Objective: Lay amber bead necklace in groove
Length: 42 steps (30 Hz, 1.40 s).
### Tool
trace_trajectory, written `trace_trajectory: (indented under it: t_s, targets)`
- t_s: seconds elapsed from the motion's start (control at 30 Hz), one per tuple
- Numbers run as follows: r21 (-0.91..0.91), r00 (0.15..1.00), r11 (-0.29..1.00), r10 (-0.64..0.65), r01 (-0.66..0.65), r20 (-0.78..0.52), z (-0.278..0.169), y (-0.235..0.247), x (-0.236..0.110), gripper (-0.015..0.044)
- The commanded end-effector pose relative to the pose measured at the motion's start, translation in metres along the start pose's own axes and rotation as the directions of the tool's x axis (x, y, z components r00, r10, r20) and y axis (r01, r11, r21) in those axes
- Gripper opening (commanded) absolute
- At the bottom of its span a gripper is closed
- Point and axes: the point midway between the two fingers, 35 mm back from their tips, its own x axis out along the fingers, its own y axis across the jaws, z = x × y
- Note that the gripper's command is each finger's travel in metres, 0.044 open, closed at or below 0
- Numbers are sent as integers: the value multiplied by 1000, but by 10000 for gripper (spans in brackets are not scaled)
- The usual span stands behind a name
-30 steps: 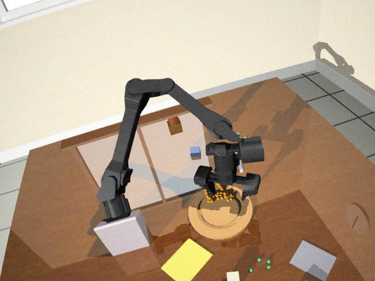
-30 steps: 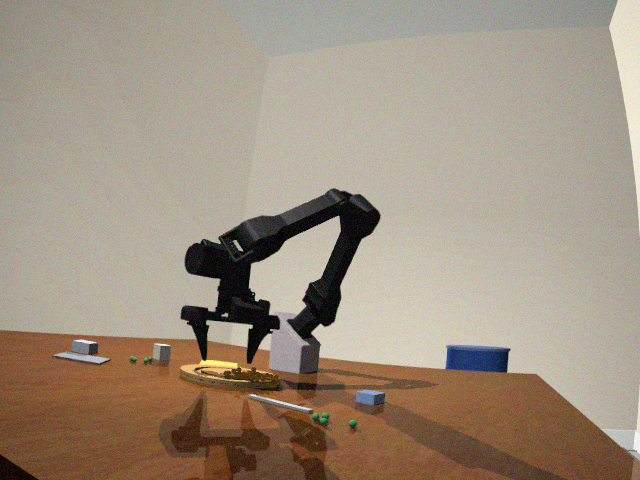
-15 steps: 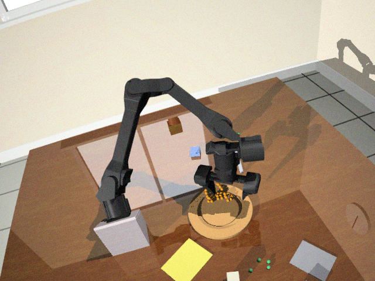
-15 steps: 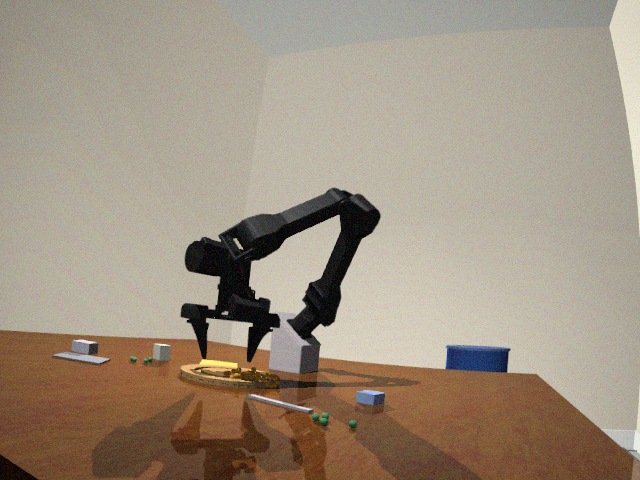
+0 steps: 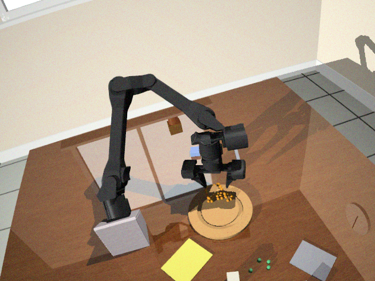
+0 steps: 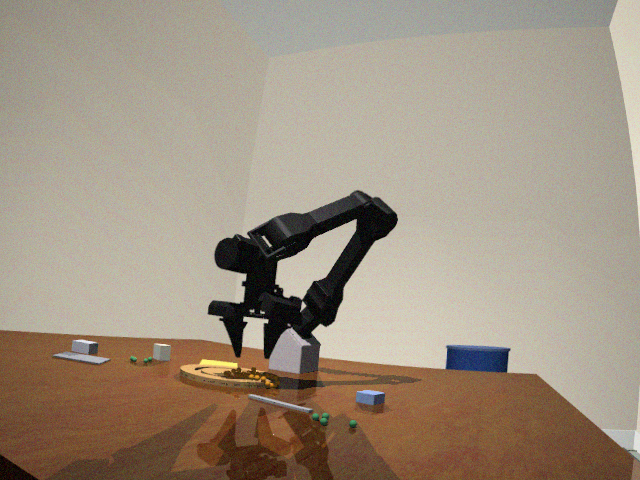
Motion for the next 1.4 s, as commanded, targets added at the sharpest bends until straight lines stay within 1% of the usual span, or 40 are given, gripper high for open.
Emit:
trace_trajectory:
  t_s: [0.0, 0.07, 0.2, 0.4, 0.43, 0.53, 1.13, 1.3, 1.37]
  targets:
    - [-107, 1000, 994, 11, -10, 3, 11, 29, -2, 125]
    - [-142, 1000, 990, 11, -11, 4, 14, 38, -3, 120]
    - [-146, 1000, 989, 11, -11, 4, 14, 39, -3, 120]
    - [-146, 1000, 989, 12, -11, 4, 14, 39, 13, 120]
    - [-146, 1000, 989, 4, -4, 1, 14, 36, 5, 120]
    - [-146, 1000, 989, 4, -4, 1, 14, 36, 6, 120]
    - [-146, 1000, 989, 11, -10, 5, 15, 39, 35, 120]
    - [-146, 1000, 989, 12, -11, 5, 15, 39, 37, 120]
    - [-150, 1000, 989, 8, -7, 1, 15, 38, 35, 67]
